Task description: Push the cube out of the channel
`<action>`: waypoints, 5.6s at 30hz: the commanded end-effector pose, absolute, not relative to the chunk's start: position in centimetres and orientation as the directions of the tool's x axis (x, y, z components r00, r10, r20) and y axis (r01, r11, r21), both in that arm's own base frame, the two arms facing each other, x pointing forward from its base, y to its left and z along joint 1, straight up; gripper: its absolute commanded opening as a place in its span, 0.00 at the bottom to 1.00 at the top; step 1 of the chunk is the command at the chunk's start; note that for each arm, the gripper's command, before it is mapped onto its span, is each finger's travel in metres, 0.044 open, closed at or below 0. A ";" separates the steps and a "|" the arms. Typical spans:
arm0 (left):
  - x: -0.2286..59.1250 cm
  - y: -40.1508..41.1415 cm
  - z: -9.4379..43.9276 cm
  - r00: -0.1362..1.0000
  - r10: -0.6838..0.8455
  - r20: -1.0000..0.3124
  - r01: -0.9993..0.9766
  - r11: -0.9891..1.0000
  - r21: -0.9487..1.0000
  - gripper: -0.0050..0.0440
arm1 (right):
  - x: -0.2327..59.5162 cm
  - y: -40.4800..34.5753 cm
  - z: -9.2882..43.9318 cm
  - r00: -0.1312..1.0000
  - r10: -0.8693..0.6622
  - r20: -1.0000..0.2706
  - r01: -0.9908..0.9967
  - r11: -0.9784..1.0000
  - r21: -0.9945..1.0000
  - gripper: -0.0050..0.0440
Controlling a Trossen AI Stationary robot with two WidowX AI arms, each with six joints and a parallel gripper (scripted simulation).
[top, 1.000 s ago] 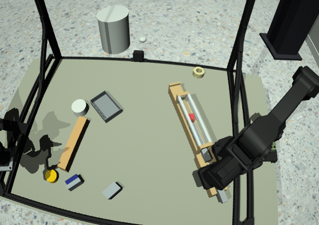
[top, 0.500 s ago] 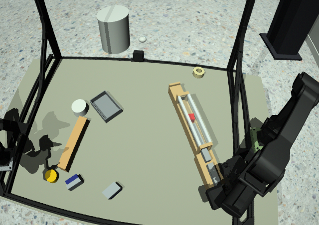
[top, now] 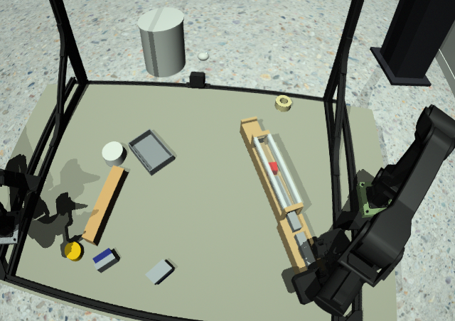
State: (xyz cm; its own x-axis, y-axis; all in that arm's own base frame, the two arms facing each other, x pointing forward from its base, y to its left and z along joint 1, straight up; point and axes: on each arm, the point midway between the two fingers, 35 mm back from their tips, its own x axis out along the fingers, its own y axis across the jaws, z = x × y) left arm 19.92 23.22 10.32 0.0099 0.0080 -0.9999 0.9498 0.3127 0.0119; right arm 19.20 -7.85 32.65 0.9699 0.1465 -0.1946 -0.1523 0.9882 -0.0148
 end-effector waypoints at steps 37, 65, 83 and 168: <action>19.7 23.1 4.3 0.000 0.000 -1.000 0.950 0.311 0.000 0.51 | 19.2 -7.9 32.6 0.970 0.143 -0.196 -0.150 0.989 -0.019 0.92; 19.9 23.2 4.4 0.006 0.004 -1.000 0.950 0.312 0.007 0.23 | 19.2 -7.9 32.6 0.970 0.143 -0.196 -0.150 0.989 -0.019 0.92; 20.1 22.0 4.4 0.002 0.001 -1.000 0.951 0.310 0.002 0.18 | 19.2 -7.9 32.6 0.970 0.143 -0.196 -0.150 0.989 -0.019 0.92; 23.5 11.1 4.4 0.000 0.000 -1.000 0.951 0.309 0.000 0.18 | 19.2 -7.9 32.6 0.970 0.143 -0.196 -0.150 0.989 -0.019 0.92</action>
State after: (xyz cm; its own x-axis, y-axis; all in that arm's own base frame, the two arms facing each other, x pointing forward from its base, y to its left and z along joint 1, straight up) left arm 23.39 11.64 4.29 -0.0028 0.0000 -1.0000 0.9515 0.3077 -0.0026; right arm 19.21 -7.86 32.64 0.9698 0.1466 -0.1949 -0.1522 0.9883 -0.0141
